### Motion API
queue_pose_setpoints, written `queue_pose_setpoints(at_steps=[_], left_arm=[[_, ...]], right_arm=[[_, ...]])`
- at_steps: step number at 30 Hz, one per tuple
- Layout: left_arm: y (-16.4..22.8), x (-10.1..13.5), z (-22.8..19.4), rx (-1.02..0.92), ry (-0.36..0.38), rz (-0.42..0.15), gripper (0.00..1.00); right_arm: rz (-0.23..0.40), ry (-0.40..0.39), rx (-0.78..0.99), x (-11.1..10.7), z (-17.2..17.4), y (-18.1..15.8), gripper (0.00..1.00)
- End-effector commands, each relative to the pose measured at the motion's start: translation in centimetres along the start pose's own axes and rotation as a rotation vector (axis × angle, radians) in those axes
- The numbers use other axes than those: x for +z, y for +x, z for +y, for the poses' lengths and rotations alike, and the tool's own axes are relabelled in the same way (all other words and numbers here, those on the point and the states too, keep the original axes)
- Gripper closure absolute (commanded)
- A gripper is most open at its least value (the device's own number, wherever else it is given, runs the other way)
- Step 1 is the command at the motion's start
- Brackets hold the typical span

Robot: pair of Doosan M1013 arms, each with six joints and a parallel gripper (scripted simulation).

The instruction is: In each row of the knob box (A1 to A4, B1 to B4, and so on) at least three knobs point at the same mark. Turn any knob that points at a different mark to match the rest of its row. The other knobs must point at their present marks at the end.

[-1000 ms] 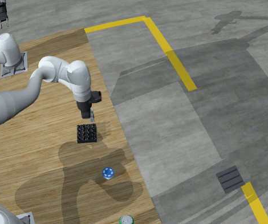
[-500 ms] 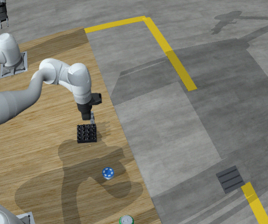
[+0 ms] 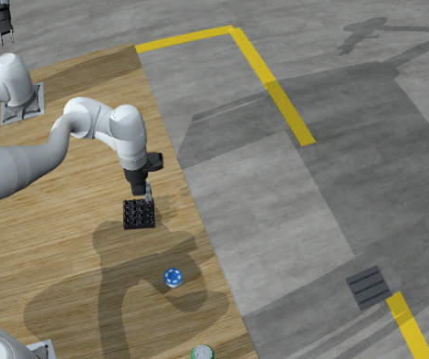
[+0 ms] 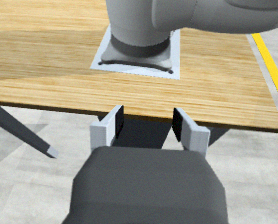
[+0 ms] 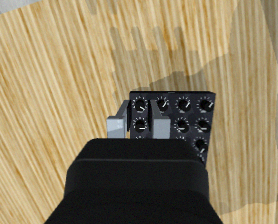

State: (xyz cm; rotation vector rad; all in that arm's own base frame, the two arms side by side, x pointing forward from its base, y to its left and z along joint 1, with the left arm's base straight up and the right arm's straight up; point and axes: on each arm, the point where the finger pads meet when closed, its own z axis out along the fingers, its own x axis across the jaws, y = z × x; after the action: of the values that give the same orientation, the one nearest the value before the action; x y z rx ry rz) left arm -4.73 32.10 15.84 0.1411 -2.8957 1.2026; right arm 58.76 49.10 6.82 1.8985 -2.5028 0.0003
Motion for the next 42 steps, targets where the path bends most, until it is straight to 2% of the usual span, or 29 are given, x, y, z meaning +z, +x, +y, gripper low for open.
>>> queue_pose_setpoints(at_steps=[1,34,42], left_arm=[[0.0,-0.1,0.0,0.000,-0.001,0.000,0.00],[0.0,-0.1,0.0,0.000,-0.001,0.000,0.00],[0.0,-0.1,0.0,0.000,-0.001,0.000,0.00]], right_arm=[[-0.001,0.000,0.000,0.2,0.0,0.0,0.54],[-0.001,0.000,0.000,0.6,0.0,0.0,0.54],[-0.001,0.000,0.000,1.4,0.0,0.0,0.54]])
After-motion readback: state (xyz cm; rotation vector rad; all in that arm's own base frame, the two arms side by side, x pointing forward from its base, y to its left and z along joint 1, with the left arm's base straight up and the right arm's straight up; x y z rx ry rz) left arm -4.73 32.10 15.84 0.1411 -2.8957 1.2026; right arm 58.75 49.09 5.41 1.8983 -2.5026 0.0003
